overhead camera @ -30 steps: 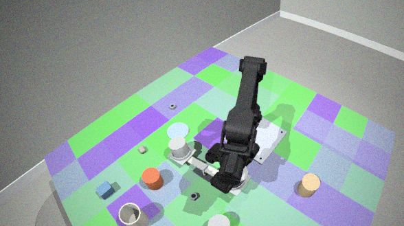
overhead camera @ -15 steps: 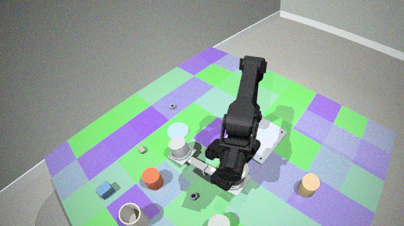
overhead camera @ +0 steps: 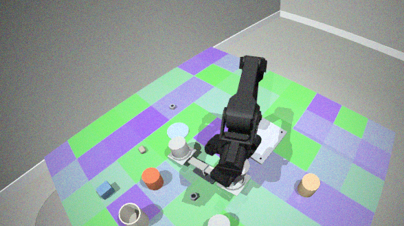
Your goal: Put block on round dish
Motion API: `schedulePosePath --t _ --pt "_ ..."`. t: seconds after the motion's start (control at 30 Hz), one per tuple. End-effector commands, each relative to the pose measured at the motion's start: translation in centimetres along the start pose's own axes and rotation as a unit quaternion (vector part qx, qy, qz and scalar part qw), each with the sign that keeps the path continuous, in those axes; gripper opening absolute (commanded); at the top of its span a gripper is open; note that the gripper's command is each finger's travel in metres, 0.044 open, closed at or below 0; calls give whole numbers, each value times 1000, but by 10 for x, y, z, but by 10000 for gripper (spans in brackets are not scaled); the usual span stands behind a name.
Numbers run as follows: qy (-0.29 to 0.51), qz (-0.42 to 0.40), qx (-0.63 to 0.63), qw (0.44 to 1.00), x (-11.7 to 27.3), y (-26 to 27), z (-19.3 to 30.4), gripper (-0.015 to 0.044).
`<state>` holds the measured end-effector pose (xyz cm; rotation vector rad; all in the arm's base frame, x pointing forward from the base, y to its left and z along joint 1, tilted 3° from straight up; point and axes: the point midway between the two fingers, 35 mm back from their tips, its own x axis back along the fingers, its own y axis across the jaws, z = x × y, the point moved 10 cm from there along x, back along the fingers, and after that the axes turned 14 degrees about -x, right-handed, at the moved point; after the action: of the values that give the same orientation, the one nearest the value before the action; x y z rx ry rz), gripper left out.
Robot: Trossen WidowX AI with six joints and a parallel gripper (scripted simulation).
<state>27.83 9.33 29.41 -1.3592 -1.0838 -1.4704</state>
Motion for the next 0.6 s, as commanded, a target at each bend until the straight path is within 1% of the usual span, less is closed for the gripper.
schedulePosePath --t 0.0,0.37,0.4,0.57 --pt "5 -3 0 1000 7 0 0 0" --pt "5 -3 0 1000 21 -3 -2 0" --pt "0 0 0 1000 15 -3 -2 0" --pt "0 0 0 1000 15 -3 -2 0"
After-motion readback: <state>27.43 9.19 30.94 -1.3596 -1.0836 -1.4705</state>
